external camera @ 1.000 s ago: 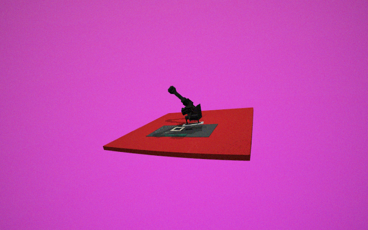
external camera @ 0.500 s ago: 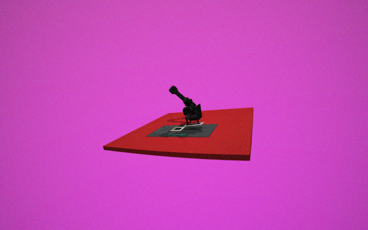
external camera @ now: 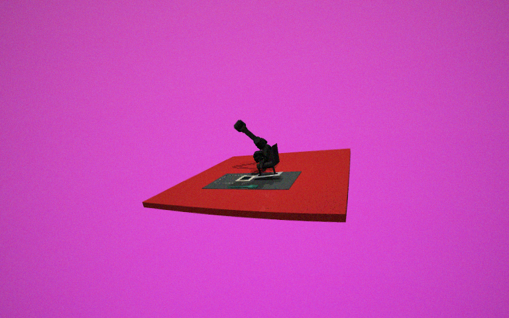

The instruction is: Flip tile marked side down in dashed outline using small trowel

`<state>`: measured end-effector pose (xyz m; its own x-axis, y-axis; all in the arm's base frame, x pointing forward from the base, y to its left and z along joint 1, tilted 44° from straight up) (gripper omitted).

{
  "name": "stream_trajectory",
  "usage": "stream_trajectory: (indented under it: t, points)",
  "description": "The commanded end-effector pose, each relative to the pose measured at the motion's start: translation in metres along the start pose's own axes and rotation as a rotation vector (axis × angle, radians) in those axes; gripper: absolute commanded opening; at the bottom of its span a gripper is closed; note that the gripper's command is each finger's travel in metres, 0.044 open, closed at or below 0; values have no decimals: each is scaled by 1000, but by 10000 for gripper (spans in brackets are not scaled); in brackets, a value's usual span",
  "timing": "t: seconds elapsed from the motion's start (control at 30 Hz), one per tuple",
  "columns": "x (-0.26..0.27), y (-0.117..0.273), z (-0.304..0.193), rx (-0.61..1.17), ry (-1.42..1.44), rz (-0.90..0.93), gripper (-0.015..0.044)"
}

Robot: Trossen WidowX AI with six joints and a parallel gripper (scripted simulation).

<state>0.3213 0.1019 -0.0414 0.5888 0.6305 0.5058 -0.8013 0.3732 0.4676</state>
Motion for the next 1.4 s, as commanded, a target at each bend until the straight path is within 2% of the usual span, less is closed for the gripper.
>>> stream_trajectory:
  t: [0.0,0.4,1.37]
  points:
    - [-3,-3,-1,5,1,9,0]
    - [-14,-11,0,4,2,10,0]
    - [-19,-9,48,4,4,8,0]
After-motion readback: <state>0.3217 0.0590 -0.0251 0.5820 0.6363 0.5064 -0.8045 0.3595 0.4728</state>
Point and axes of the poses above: the point midway between the two fingers, 35 mm back from their tips, its own y axis back along the fingers, its own x axis across the jaws, z = x × y, the point moved 7 cm from there along y, back along the fingers, and after that the axes turned 11 degrees about y, right-handed, at the moved point
